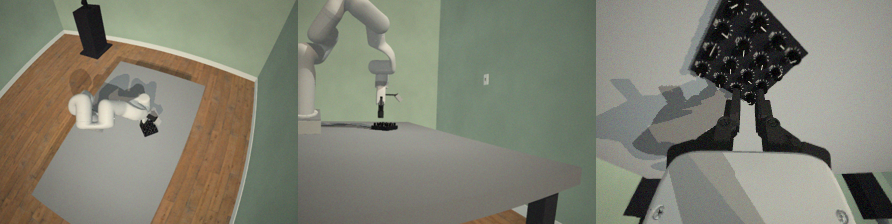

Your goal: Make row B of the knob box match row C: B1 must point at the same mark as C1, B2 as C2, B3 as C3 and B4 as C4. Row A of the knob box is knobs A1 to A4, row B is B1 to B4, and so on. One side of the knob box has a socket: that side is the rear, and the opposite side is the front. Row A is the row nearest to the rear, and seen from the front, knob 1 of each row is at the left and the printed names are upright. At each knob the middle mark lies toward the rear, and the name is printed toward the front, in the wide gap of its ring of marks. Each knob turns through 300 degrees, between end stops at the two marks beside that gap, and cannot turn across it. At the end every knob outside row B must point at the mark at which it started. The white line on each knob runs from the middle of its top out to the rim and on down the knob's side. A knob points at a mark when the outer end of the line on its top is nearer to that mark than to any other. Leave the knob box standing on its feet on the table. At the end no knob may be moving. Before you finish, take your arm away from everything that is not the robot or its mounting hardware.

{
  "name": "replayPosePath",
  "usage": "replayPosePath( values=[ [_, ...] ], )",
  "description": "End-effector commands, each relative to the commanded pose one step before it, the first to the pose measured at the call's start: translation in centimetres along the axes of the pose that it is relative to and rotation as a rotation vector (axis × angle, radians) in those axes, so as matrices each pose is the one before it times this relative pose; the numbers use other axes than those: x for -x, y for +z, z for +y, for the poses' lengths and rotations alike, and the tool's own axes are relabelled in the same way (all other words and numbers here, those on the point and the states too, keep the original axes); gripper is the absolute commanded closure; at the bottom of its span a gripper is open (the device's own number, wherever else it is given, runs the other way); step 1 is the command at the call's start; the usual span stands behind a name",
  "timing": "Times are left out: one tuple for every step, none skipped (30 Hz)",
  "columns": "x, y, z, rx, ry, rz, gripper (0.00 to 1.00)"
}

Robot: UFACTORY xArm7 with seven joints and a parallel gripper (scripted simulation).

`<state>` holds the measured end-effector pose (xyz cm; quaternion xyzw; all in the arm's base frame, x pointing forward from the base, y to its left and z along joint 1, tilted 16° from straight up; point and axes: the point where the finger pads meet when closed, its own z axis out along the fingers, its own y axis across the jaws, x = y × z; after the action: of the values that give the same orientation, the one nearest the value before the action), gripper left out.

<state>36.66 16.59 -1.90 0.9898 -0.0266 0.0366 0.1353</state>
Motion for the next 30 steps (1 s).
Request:
replayPosePath(
  values=[
    [-0.016, -0.166, -0.117, -0.00399, -0.15626, -0.00882, 0.81],
    [0.0, 0.0, 0.0, 0.0, 0.0, 0.0, 0.81],
    [0.0, 0.0, 0.0, 0.0, 0.0, 0.0, 0.81],
    [0.035, -0.025, -0.015, 0.00028, -0.07946, -0.00084, 0.81],
    [0.012, -0.011, -0.007, 0.00008, -0.03064, -0.0003, 0.81],
    [0.008, -0.008, -0.005, 0.00005, -0.02114, -0.0002, 0.81],
    [0.009, -0.011, -0.006, 0.00005, -0.02773, -0.00025, 0.81],
    [0.01, -0.013, -0.007, 0.00004, -0.03132, -0.00026, 0.81],
    [0.009, -0.013, -0.007, 0.00003, -0.03188, -0.00025, 0.81],
    [0.008, -0.014, -0.007, 0.00002, -0.03167, -0.00023, 0.81],
    [0.007, -0.014, -0.007, 0.00001, -0.03149, -0.00021, 0.81],
    [0.007, -0.015, -0.007, 0.0, -0.03144, -0.00019, 0.81],
    [0.006, -0.016, -0.007, -0.00001, -0.03145, -0.00017, 0.81],
    [0.005, -0.016, -0.006, -0.00001, -0.03144, -0.00015, 0.81],
    [0.004, -0.017, -0.006, -0.00002, -0.03145, -0.00012, 0.81],
    [0.004, -0.018, -0.006, -0.00002, -0.03145, -0.0001, 0.81],
    [0.003, -0.018, -0.005, -0.00002, -0.03143, -0.00008, 0.81],
    [0.002, -0.019, -0.005, -0.00002, -0.03145, -0.00006, 0.81],
    [0.0, 0.0, 0.0, 0.0, 0.0, 0.0, 0.81],
    [0.0, 0.0, 0.0, 0.0, 0.0, 0.0, 0.81],
    [0.003, -0.056, -0.011, -0.00006, -0.08708, -0.00006, 0.81],
    [0.0, -0.016, -0.002, -0.00001, -0.02298, 0.00001, 0.81],
    [0.0, -0.015, -0.002, -0.00001, -0.0212, 0.00002, 0.81],
    [-0.001, -0.02, -0.002, -0.00001, -0.02791, 0.00004, 0.81],
    [-0.001, -0.023, -0.002, 0.0, -0.03142, 0.00006, 0.81],
    [-0.002, -0.024, -0.001, 0.00001, -0.03188, 0.00008, 0.81],
    [-0.002, -0.024, 0.0, 0.00002, -0.03162, 0.0001, 0.81],
    [-0.002, -0.025, 0.0, 0.00003, -0.03146, 0.00012, 0.81],
    [-0.003, -0.025, 0.001, 0.00004, -0.0314, 0.00013, 0.81],
    [-0.003, -0.026, 0.002, 0.00005, -0.03142, 0.00015, 0.81]
  ],
)
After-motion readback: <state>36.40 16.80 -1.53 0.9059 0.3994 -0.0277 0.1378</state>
